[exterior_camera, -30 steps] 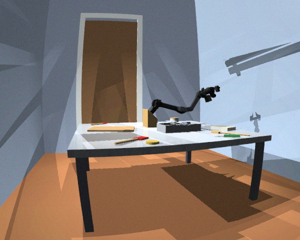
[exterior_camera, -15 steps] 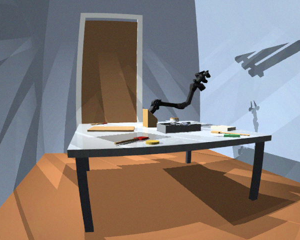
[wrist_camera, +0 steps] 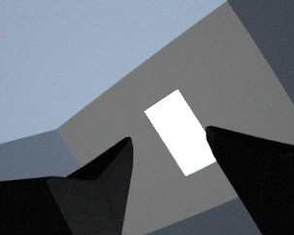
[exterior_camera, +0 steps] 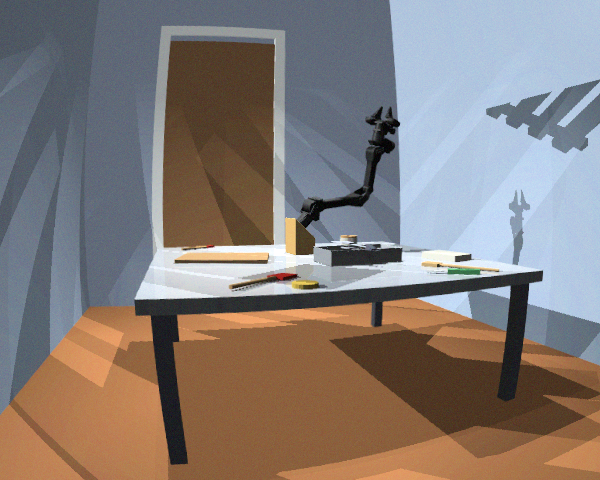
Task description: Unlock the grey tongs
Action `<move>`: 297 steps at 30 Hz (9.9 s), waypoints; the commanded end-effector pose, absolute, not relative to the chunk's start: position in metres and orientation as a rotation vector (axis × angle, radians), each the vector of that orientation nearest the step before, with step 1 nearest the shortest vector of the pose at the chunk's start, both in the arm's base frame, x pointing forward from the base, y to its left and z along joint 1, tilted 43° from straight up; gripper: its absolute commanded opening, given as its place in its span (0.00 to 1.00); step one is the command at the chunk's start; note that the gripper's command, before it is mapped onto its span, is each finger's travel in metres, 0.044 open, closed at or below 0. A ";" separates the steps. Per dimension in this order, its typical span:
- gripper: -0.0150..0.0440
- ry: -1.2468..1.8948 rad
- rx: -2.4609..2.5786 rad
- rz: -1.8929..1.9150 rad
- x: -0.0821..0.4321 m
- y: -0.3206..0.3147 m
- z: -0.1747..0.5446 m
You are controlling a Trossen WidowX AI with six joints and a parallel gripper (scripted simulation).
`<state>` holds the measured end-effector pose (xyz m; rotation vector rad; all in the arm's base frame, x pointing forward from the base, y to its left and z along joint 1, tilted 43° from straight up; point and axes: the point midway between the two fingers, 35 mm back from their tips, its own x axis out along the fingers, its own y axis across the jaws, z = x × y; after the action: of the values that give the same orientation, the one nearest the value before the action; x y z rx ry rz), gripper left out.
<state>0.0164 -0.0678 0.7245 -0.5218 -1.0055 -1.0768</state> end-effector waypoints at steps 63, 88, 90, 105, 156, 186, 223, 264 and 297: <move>0.69 1.217 0.064 0.245 0.409 0.062 0.131; 0.69 1.446 0.032 0.337 0.370 0.108 0.089; 0.69 1.446 0.032 0.337 0.371 0.109 0.086; 0.69 1.446 0.032 0.337 0.375 0.115 0.062; 0.13 1.437 0.029 0.345 0.378 0.128 0.022; 0.00 1.479 0.167 0.518 0.378 0.075 0.068; 0.00 1.598 0.725 0.379 0.392 -0.025 0.013; 0.00 1.754 1.547 -0.583 0.291 -0.233 -0.111; 0.00 1.522 2.156 -1.645 0.094 -0.320 -0.190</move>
<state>0.1009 -0.3135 -0.1879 -2.2172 -1.6134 1.6393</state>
